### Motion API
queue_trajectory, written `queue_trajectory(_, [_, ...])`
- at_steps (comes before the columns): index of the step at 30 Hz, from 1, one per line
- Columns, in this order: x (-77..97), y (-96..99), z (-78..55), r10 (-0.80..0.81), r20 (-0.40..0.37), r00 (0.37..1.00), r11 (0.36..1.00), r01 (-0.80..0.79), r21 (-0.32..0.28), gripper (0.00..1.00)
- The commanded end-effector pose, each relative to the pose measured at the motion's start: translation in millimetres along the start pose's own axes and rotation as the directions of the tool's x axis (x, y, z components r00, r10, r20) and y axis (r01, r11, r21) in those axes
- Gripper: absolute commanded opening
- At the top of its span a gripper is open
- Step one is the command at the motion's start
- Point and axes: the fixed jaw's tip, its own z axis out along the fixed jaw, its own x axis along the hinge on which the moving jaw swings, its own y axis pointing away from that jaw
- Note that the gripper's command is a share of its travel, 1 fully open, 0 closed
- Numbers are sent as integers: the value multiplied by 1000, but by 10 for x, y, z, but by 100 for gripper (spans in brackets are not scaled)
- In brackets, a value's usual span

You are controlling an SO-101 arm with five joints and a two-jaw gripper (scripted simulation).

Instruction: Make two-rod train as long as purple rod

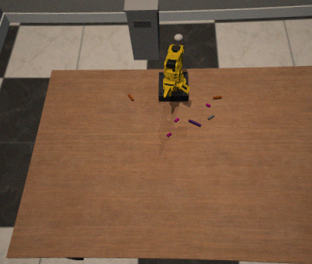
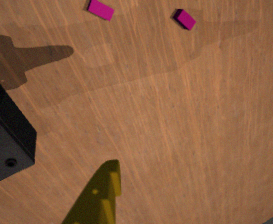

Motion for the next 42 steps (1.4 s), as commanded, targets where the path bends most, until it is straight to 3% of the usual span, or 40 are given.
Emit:
queue_trajectory(1, [87, 7, 19, 62, -19, 998, 998, -62, -9, 100])
queue_trajectory(8, [429, 62, -1, 329, -98, 939, 944, -330, 11, 100])
queue_trajectory(16, [775, 230, -56, 597, -175, 783, 800, -597, 57, 100])
queue_trajectory(18, [775, 230, -56, 597, -175, 783, 800, -597, 57, 100])
queue_trajectory(23, [921, 350, -93, 708, -207, 675, 701, -708, 88, 100])
queue_trajectory(28, [990, 423, -116, 760, -221, 611, 641, -760, 106, 100])
queue_trajectory(42, [1005, 441, -121, 772, -225, 595, 627, -772, 110, 100])
